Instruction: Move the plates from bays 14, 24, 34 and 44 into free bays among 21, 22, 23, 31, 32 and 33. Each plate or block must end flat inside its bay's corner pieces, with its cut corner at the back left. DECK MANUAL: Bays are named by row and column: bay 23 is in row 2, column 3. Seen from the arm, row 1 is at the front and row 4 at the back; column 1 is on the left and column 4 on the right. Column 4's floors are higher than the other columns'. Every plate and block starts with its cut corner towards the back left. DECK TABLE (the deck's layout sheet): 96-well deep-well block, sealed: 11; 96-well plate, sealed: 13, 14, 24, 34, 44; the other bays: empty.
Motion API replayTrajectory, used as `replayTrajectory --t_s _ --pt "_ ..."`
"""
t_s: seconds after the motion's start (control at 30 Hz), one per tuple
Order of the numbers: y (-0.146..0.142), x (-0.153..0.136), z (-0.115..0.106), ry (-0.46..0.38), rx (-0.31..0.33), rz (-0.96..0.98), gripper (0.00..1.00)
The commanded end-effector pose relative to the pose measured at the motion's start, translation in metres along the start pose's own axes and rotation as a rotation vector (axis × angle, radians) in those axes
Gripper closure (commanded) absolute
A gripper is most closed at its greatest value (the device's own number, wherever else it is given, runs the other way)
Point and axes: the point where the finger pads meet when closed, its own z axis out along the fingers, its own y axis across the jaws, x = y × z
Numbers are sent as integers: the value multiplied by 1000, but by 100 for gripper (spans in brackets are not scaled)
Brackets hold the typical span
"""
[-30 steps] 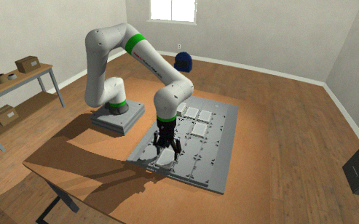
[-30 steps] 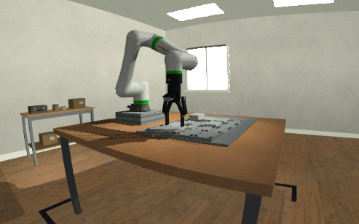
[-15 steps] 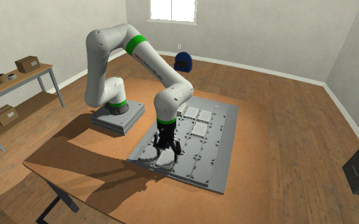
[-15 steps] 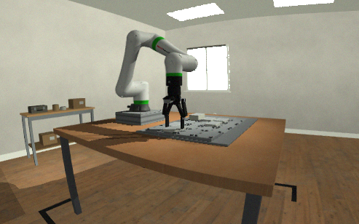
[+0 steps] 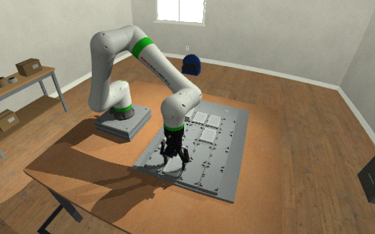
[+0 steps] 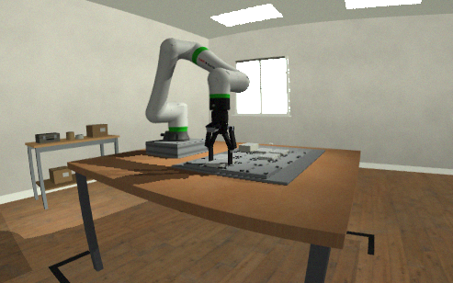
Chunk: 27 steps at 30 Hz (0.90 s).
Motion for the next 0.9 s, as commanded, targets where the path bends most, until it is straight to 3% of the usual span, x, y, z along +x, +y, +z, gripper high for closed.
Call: replayTrajectory --t_s 0.0,0.87 --pt "-1 0 -1 1 2 0 30" --pt "-1 0 -1 1 2 0 38"
